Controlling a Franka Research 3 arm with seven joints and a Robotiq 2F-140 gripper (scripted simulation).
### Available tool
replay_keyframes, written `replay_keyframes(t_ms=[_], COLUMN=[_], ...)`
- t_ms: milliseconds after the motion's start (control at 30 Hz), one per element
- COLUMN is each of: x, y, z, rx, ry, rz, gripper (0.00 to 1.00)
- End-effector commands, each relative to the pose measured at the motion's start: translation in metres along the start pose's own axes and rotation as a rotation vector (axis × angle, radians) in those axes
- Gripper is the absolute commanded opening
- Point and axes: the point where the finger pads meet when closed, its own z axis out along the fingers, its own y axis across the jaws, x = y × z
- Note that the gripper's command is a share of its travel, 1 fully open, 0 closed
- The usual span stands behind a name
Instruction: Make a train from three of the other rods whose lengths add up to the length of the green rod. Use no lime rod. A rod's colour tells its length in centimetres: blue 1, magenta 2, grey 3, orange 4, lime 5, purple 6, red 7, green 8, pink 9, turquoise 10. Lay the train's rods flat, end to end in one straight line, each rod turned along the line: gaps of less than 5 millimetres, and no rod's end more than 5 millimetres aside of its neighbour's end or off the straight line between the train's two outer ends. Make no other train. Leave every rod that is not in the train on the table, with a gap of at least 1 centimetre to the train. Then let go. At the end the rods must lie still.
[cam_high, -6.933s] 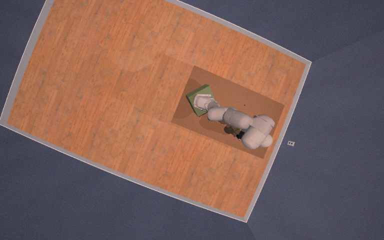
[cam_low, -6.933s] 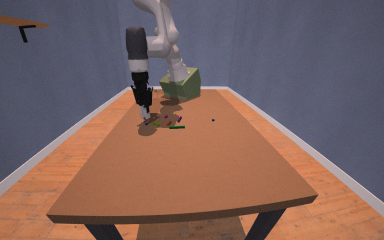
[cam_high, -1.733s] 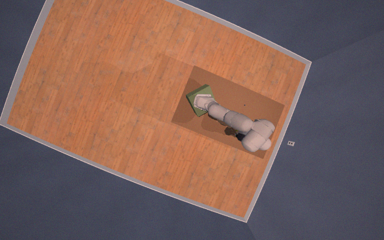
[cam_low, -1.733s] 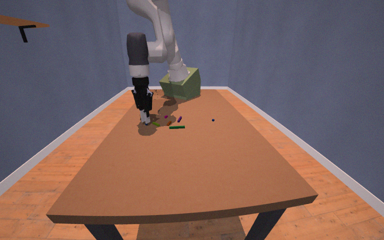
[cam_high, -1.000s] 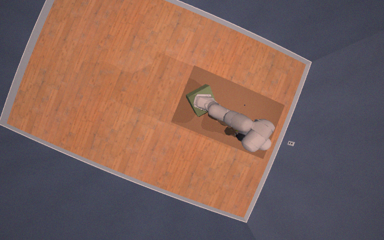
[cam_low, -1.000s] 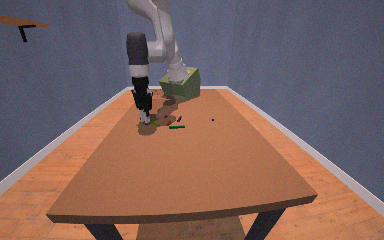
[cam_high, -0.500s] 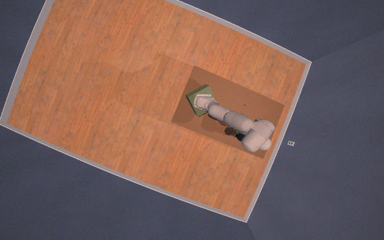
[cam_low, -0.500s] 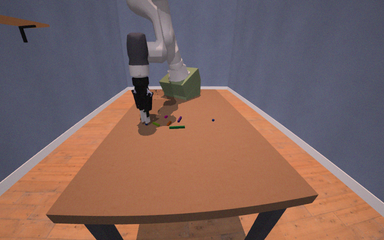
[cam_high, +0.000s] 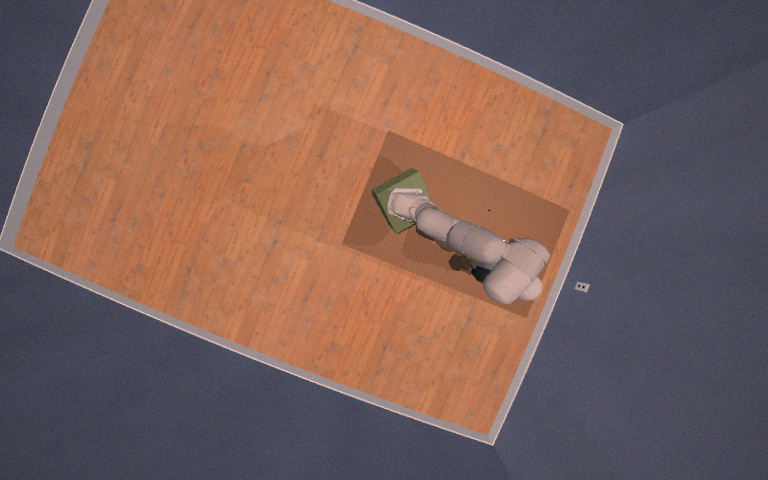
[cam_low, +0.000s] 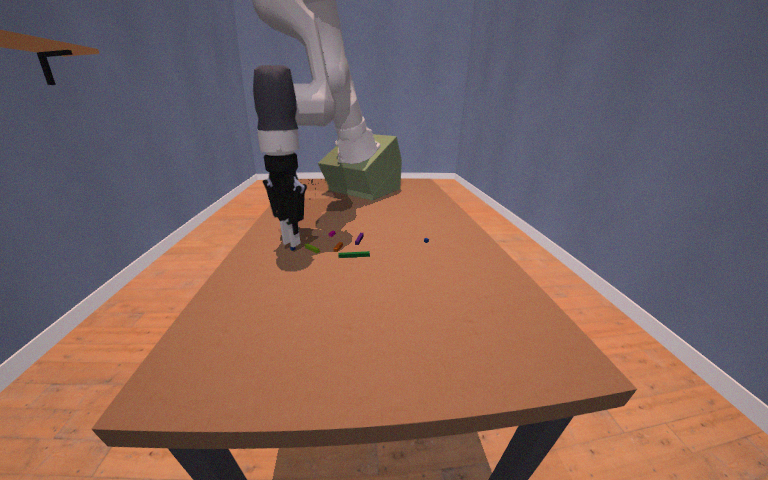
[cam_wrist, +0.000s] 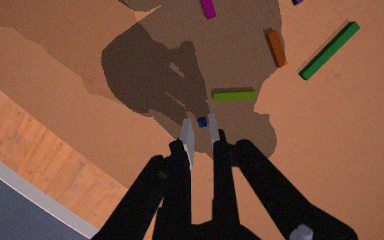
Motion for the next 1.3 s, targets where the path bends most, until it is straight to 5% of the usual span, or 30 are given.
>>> replay_keyframes(t_ms=[0, 1267], x=[0.0, 0.0], y=[0.001, 0.001], z=[0.0, 0.015], rx=[-0.002, -0.002], ry=[-0.003, -0.002], rz=[0.003, 0.003], gripper=[0.15, 0.15])
